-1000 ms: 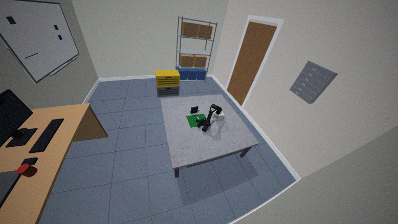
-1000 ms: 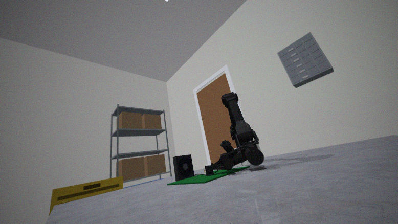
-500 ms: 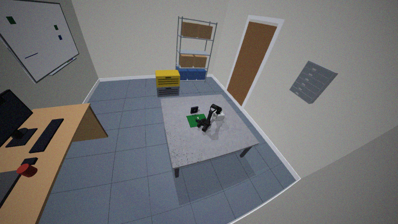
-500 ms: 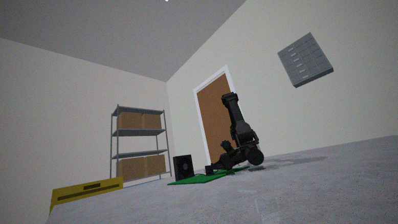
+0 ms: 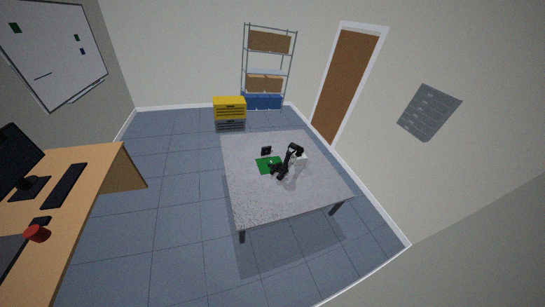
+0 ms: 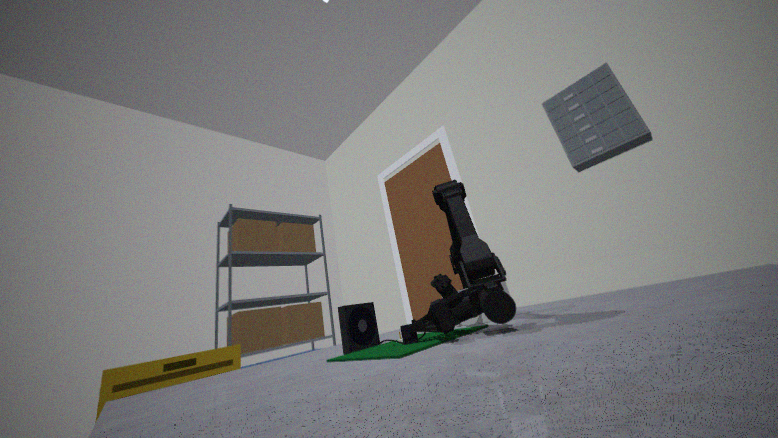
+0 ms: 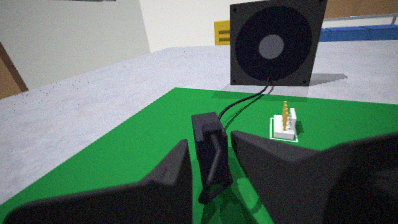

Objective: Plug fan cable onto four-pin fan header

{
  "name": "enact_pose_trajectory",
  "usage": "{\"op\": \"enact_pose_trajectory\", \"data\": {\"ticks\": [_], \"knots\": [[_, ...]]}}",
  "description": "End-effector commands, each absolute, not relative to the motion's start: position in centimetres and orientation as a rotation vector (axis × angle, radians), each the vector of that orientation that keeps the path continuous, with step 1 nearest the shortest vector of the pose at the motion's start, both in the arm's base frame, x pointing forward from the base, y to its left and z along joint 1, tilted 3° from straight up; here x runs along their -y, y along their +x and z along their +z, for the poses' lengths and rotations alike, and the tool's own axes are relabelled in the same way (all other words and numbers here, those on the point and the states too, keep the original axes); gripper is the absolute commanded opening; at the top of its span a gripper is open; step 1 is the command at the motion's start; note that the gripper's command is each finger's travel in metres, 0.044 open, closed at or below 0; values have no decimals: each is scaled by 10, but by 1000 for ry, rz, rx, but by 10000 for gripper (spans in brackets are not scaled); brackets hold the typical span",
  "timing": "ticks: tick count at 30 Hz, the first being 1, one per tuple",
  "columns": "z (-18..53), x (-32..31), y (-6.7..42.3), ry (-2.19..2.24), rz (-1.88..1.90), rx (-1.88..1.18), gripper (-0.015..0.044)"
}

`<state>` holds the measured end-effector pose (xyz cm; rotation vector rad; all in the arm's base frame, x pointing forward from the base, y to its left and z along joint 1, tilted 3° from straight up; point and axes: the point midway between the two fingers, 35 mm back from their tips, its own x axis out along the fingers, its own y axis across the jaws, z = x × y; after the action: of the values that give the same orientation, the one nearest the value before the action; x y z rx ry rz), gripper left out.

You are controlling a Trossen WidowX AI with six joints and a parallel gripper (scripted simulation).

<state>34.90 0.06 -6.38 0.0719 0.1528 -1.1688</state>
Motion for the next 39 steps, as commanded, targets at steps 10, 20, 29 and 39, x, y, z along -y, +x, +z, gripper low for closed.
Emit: {"op": "enact_pose_trajectory", "data": {"ticks": [10, 20, 29, 39], "knots": [[-64, -1, 349, 72, -1169, -153, 140], [-62, -10, 347, 80, -1160, -166, 140], [-57, -29, 341, 91, -1151, -186, 140], [-45, -49, 332, 95, -1151, -195, 140]]}}
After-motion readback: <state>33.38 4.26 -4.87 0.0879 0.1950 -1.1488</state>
